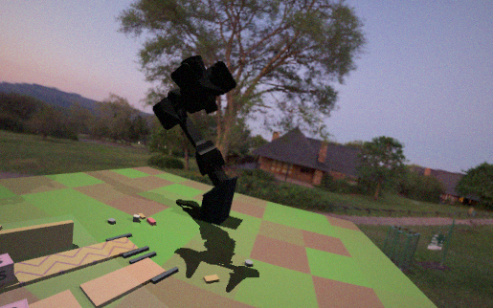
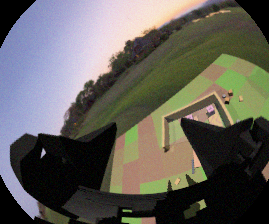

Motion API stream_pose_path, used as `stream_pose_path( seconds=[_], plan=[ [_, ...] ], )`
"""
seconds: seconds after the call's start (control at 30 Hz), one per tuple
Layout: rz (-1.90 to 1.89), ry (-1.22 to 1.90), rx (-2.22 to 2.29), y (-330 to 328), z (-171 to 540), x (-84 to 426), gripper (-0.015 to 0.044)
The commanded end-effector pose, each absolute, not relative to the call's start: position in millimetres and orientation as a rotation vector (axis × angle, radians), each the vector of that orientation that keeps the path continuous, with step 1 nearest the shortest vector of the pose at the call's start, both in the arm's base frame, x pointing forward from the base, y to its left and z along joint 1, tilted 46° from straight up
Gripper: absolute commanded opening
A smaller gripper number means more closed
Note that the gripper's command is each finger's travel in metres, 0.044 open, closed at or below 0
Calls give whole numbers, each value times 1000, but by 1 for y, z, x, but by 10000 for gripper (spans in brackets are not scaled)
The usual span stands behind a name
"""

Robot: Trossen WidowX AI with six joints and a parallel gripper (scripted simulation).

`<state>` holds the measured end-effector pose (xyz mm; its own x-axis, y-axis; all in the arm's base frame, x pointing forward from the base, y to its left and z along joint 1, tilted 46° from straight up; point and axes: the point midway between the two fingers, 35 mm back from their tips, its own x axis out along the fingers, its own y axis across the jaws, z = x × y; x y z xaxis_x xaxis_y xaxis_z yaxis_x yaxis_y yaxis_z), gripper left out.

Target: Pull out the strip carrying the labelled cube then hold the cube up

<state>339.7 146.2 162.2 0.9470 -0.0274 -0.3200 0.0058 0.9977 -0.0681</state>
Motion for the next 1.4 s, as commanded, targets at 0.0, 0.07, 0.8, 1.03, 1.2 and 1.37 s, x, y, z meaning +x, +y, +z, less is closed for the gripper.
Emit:
stream_pose_path(
  seconds=[0.0,0.07,0.8,1.03,1.2,1.37],
  plan=[
    [-163,416,-392,103,118,330,400],
    [-230,475,-564,81,98,320,400],
    [-413,780,-691,27,66,339,216],
    [-599,1084,-557,-27,58,359,33],
    [-769,1292,-430,-72,63,355,0],
    [-830,1341,-386,-84,64,353,0]
  ],
)
